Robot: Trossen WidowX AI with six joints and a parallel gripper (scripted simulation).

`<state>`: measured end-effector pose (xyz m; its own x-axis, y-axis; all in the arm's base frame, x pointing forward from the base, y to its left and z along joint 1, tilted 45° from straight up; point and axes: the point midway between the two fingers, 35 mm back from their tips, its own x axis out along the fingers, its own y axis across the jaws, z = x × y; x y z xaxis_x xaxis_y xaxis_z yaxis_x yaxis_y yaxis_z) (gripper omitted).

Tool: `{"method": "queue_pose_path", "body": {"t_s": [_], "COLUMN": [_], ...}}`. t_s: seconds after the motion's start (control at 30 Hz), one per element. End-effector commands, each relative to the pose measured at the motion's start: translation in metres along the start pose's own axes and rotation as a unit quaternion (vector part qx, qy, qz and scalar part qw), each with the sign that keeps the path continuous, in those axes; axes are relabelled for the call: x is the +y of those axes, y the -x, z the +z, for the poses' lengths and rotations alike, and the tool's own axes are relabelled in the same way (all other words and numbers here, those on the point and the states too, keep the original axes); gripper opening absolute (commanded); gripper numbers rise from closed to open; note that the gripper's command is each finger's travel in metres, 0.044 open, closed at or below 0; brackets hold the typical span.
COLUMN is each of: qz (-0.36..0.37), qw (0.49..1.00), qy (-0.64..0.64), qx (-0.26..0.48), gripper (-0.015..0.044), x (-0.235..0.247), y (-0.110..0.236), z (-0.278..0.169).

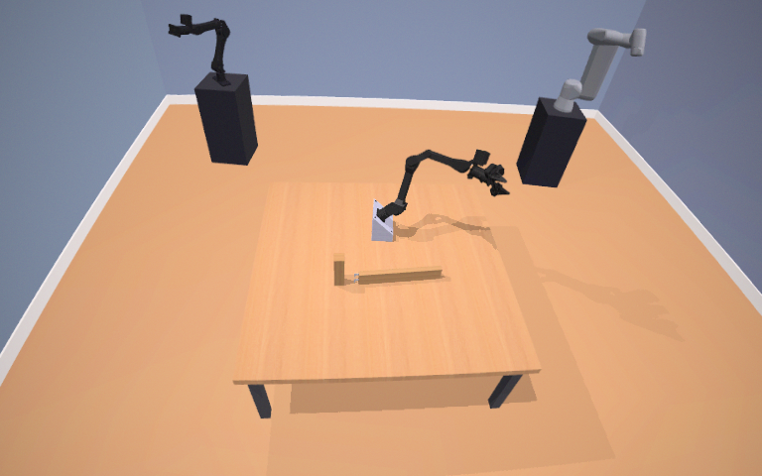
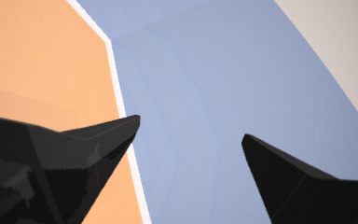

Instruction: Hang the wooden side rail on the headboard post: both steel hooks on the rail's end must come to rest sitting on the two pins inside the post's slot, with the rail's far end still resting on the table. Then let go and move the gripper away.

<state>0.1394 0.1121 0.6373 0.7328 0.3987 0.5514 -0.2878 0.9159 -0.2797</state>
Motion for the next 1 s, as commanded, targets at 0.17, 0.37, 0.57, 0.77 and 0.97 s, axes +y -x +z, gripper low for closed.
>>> {"method": "queue_pose_path", "body": {"t_s": [0.17,0.37,0.57,0.77,0.97], "qz": [0.052,0.090,0.134,0.194,0.264], "qw": [0.976,0.941,0.896,0.833,0.763], "qy": [0.200,0.302,0.385,0.467,0.528], "qx": [0.071,0.120,0.176,0.224,0.264], "gripper": [0.0440,0.0440,0.0440,0.0440,0.0440], "x": [0.047,0.060,0.063,0.058,0.043], "y": [-0.037,-0.053,-0.063,-0.062,-0.048], "z": [-0.080,-0.140,-0.211,-0.288,-0.365]}}
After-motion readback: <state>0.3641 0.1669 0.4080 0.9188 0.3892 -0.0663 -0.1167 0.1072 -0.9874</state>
